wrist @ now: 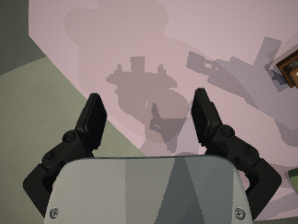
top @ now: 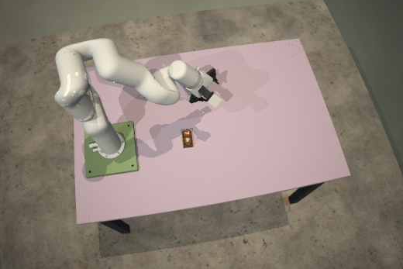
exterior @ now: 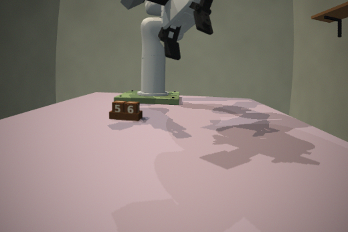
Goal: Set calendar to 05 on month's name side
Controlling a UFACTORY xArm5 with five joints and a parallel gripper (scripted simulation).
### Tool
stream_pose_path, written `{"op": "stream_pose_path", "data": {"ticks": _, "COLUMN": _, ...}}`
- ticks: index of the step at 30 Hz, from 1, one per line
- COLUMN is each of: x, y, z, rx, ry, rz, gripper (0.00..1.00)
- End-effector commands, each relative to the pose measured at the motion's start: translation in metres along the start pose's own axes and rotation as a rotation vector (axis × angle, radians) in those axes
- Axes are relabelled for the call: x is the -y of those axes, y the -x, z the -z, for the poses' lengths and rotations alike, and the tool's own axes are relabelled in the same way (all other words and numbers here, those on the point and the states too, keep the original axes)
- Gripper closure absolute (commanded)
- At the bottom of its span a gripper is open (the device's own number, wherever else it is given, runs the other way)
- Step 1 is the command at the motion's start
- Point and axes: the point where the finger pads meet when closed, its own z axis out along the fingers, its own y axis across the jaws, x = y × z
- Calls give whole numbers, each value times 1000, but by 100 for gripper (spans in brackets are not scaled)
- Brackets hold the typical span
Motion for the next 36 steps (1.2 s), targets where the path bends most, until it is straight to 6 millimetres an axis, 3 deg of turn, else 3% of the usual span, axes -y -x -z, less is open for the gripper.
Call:
{"op": "stream_pose_path", "data": {"ticks": 1, "x": -33, "y": -18, "z": 6, "rx": 10, "ry": 109, "rz": -131, "gripper": 0}}
{"op": "stream_pose_path", "data": {"ticks": 11, "x": -97, "y": -37, "z": 23, "rx": 20, "ry": 293, "rz": -377, "gripper": 0}}
{"op": "stream_pose_path", "data": {"ticks": 14, "x": -97, "y": -37, "z": 23, "rx": 20, "ry": 294, "rz": -378, "gripper": 0}}
{"op": "stream_pose_path", "data": {"ticks": 16, "x": -123, "y": -41, "z": 33, "rx": 22, "ry": 370, "rz": -482, "gripper": 0}}
{"op": "stream_pose_path", "data": {"ticks": 24, "x": -165, "y": -42, "z": 52, "rx": 22, "ry": 493, "rz": -650, "gripper": 0}}
{"op": "stream_pose_path", "data": {"ticks": 36, "x": -172, "y": -42, "z": 56, "rx": 22, "ry": 515, "rz": -680, "gripper": 0}}
